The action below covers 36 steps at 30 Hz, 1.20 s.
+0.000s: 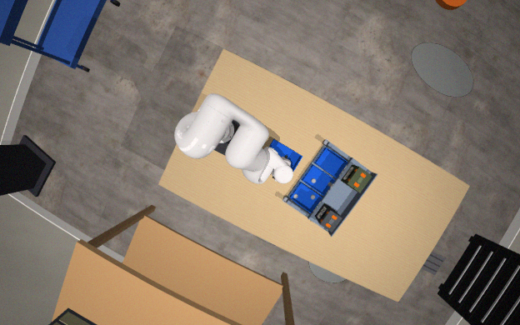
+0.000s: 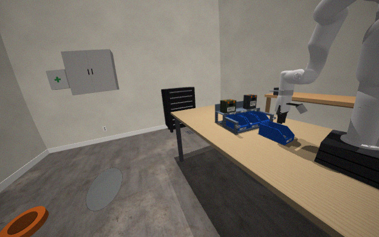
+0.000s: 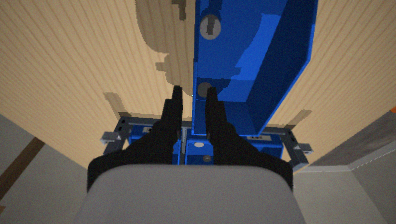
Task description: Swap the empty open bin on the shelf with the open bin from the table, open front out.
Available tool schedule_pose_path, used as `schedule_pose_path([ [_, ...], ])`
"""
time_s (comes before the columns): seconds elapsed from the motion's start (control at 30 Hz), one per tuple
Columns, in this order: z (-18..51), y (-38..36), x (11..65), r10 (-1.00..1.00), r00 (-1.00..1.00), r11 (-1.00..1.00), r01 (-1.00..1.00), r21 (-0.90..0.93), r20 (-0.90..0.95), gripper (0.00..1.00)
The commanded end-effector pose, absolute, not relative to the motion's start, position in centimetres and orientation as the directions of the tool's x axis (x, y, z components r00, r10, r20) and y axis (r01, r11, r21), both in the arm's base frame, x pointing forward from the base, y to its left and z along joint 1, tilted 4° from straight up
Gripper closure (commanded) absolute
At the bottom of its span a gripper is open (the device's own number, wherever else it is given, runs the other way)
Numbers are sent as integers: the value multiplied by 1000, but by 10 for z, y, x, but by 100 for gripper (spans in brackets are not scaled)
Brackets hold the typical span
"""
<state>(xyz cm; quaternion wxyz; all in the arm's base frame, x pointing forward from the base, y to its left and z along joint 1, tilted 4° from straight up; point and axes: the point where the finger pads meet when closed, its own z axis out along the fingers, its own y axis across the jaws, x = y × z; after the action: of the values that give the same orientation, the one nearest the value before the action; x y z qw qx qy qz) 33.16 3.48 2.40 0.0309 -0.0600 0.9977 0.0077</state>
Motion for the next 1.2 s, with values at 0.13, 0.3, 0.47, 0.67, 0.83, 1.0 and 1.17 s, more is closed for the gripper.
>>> schedule_pose_path([
  [0.13, 23, 35, 333, -119, -991, 993, -120, 12, -66, 74],
  [0.3, 18, 35, 333, -119, -991, 993, -120, 12, -66, 74],
  [0.47, 14, 35, 334, -119, -991, 993, -120, 12, -66, 74],
  [0.67, 6, 35, 334, -119, -991, 993, -120, 12, -66, 74],
  [0.83, -2, 35, 335, -119, -991, 993, -120, 12, -66, 74],
  [1.0, -8, 36, 335, -119, -991, 993, -120, 12, -66, 74],
  [1.17, -12, 36, 335, -119, -991, 993, -120, 12, -66, 74],
])
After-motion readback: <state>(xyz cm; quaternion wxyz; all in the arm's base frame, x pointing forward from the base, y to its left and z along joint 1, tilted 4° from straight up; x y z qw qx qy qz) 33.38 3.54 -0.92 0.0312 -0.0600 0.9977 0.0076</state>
